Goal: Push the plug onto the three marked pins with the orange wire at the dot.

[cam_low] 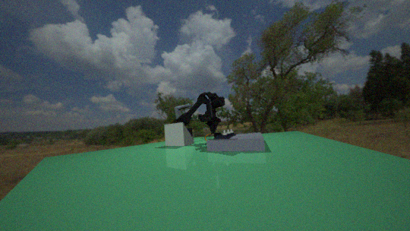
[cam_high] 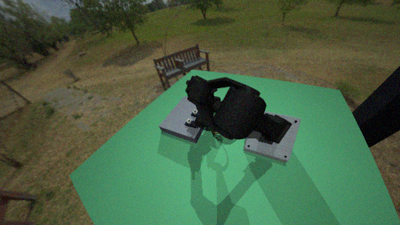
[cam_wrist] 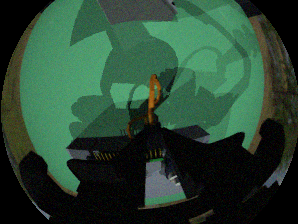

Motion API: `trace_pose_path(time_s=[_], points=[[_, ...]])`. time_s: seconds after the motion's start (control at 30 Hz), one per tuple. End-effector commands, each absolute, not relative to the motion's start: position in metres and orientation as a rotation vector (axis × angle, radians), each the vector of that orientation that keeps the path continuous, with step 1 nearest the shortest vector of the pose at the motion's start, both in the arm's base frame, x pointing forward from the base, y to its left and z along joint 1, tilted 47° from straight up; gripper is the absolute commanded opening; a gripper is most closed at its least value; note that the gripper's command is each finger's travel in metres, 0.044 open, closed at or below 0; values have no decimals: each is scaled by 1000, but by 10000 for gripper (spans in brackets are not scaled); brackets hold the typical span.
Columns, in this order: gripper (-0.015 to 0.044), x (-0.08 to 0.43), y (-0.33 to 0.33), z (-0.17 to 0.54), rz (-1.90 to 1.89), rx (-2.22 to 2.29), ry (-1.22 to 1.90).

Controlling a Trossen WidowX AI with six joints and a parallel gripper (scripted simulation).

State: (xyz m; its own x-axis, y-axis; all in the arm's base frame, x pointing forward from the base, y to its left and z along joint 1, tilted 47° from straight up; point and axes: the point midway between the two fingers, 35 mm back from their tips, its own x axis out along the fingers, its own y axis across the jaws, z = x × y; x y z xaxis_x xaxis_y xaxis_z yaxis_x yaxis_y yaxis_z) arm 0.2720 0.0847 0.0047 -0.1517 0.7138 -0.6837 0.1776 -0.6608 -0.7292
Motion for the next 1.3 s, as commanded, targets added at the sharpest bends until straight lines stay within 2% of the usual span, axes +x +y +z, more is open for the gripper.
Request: trace_pose_path(time_s=[0.0, 0.93, 1.27], points=[[0, 274, 85, 5, 1867, -1729, -1006], [0, 291, 91, 8, 1866, -1729, -1007], [263, 290, 84, 10, 1867, -1730, -1006]])
